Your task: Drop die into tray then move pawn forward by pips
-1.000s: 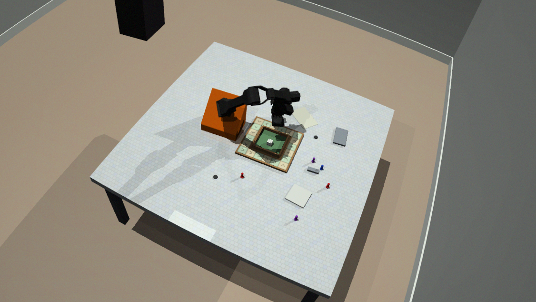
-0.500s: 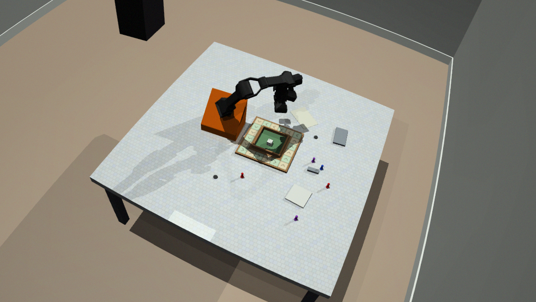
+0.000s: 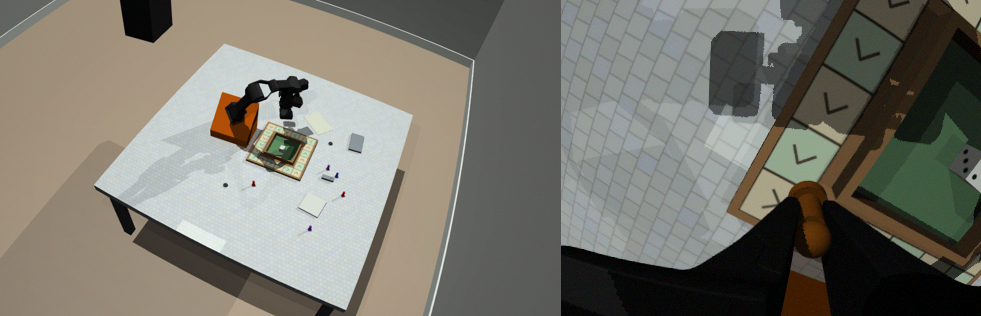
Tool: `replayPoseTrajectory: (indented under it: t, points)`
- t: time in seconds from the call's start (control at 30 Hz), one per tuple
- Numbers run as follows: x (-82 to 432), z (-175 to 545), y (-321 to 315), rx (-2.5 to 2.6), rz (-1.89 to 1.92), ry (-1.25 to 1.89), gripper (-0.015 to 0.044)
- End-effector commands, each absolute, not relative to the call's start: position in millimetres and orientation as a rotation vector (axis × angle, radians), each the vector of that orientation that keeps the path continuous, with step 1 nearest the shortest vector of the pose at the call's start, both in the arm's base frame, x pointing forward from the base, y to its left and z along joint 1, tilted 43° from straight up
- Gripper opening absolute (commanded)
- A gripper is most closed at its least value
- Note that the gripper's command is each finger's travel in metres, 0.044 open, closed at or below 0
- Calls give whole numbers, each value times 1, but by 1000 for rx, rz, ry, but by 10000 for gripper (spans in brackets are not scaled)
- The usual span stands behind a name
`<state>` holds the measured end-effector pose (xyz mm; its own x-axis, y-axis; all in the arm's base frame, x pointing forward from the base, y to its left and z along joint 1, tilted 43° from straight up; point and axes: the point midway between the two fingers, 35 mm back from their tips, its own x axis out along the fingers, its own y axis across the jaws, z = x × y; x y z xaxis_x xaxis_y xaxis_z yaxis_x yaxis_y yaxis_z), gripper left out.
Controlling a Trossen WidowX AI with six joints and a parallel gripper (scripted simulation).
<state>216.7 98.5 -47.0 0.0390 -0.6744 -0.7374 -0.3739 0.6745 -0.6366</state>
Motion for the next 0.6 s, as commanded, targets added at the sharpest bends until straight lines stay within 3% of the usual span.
replayPoseTrajectory:
  t: [0.0, 0.57]
  points:
    - [204, -55, 92, -881, -282, 1575, 0]
    - [163, -80, 60, -883, -283, 1577, 0]
